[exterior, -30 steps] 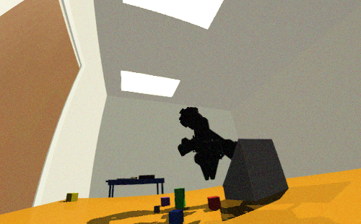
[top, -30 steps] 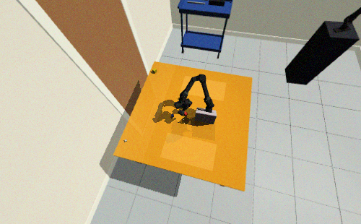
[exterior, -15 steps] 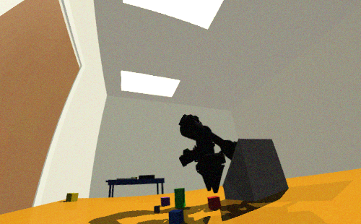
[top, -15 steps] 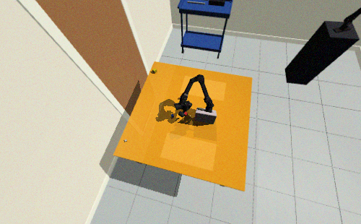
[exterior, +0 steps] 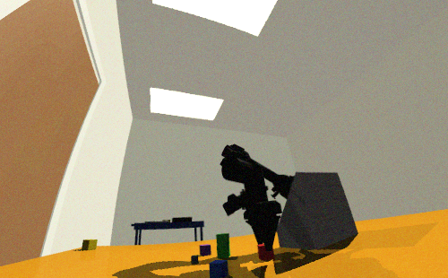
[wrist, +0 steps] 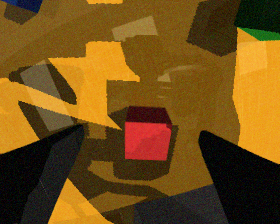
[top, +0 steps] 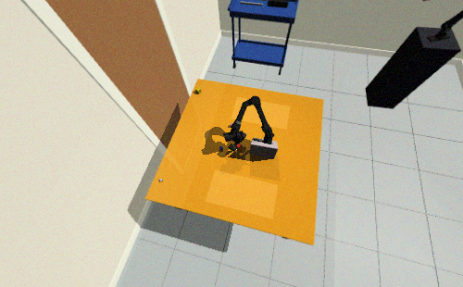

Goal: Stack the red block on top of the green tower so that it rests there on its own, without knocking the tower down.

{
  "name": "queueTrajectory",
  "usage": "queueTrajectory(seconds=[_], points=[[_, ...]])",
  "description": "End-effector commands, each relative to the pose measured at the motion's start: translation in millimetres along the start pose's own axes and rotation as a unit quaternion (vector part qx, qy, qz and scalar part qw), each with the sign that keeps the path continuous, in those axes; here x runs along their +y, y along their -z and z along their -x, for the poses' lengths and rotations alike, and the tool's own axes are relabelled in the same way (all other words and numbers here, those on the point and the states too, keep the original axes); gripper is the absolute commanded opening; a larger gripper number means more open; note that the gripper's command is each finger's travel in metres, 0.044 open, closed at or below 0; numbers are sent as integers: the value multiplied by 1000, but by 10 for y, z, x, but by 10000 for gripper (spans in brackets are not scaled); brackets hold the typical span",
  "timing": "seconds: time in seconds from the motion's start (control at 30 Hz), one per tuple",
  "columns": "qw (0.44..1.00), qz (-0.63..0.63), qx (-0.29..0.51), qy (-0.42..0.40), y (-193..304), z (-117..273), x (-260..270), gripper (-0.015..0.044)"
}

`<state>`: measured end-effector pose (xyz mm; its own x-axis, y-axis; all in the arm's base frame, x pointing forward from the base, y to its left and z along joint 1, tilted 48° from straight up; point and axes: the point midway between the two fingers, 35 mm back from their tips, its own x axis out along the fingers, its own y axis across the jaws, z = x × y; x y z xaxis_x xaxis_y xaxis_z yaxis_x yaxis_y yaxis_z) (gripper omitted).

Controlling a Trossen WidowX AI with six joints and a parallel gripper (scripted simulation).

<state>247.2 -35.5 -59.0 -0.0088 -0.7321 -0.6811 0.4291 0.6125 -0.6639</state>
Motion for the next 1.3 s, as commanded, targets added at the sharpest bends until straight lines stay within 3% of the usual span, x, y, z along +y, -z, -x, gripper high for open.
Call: queueTrajectory(seconds=[0.0,0.7,1.1,1.27], points=[[1000,4,1,6,23,-94,-27,440],[1000,4,1,6,25,-142,-32,440],[1000,4,1,6,25,-142,-32,125],[1000,4,1,6,25,-142,-32,92]])
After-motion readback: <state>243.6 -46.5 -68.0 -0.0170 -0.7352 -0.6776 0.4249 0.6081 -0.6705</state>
